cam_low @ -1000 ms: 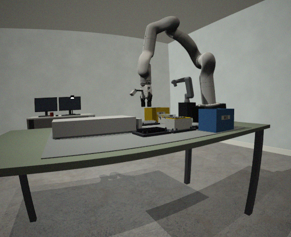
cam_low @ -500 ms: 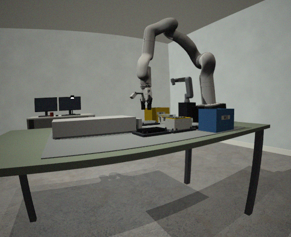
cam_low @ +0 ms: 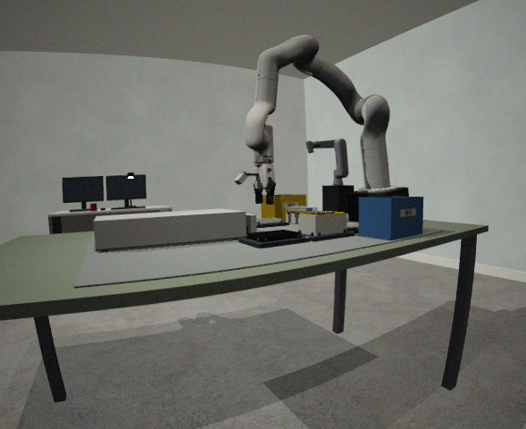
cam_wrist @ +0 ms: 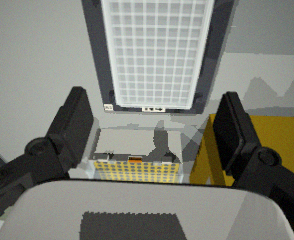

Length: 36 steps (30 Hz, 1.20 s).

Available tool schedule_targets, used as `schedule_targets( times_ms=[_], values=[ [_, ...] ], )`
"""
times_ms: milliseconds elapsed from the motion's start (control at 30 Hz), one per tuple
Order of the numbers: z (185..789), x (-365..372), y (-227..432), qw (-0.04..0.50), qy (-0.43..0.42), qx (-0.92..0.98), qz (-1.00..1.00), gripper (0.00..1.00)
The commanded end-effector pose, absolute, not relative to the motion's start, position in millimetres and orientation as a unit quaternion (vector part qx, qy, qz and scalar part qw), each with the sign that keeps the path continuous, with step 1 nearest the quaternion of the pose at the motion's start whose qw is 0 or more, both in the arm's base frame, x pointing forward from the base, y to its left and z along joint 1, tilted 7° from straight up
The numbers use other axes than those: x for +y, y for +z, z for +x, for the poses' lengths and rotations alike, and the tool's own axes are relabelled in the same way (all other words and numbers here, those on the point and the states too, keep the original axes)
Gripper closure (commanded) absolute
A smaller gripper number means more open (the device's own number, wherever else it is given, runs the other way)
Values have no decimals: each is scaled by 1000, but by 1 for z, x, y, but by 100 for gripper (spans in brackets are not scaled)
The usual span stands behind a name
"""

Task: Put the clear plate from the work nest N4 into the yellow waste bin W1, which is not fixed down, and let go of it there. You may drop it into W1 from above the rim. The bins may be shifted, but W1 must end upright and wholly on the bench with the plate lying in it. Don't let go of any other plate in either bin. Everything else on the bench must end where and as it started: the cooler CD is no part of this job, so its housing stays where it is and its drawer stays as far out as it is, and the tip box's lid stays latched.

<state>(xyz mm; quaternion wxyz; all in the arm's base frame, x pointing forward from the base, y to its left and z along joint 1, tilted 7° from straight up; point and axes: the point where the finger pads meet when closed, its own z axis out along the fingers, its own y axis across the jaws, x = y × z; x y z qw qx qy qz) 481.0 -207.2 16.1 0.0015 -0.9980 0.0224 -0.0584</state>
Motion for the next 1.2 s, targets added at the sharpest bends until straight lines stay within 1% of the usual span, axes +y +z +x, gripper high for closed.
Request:
schedule_targets(
  times_ms=[0,800,1167],
  values=[
    [483,-207,8,3,-61,22,-998,0],
    [487,-207,-28,3,-61,22,-998,0],
    [487,-207,-29,3,-61,22,-998,0]
  ],
)
